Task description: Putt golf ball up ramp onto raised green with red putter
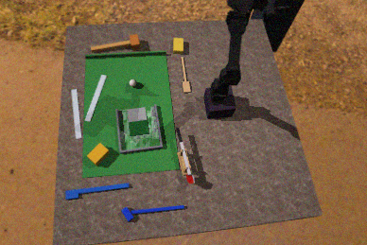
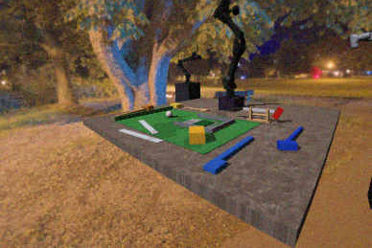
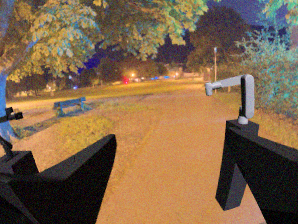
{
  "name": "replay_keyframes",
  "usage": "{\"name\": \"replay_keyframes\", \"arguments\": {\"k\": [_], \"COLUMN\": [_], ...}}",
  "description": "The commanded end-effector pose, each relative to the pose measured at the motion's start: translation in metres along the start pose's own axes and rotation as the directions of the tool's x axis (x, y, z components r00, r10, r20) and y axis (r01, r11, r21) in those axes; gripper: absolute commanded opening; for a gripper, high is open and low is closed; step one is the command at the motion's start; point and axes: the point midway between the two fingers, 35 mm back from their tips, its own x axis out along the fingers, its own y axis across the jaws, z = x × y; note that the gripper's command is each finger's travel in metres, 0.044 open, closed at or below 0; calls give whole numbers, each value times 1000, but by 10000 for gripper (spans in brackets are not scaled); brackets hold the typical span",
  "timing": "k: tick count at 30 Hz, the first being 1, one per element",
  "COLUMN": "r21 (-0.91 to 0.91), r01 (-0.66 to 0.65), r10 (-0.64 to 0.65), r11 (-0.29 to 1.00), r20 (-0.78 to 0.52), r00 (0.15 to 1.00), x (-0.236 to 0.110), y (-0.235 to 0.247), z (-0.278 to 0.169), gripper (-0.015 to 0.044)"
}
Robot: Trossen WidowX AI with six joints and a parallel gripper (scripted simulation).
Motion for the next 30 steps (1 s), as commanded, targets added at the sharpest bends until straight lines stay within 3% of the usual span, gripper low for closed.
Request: {"name": "replay_keyframes", "arguments": {"k": [1,8,14,22,30], "r21": [-5,-196,-378,-600,-770], "r01": [-8,-287,-501,-655,-630], "r10": [8,307,580,864,994], "r11": [1000,938,779,460,101], "r20": [3,84,130,133,54], "r00": [1000,948,804,485,93], "x": [0,-31,-85,-187,-307], "y": [2,86,151,210,231], "z": [0,-7,-20,-50,-99], "gripper": [426,440,440,440,440]}}
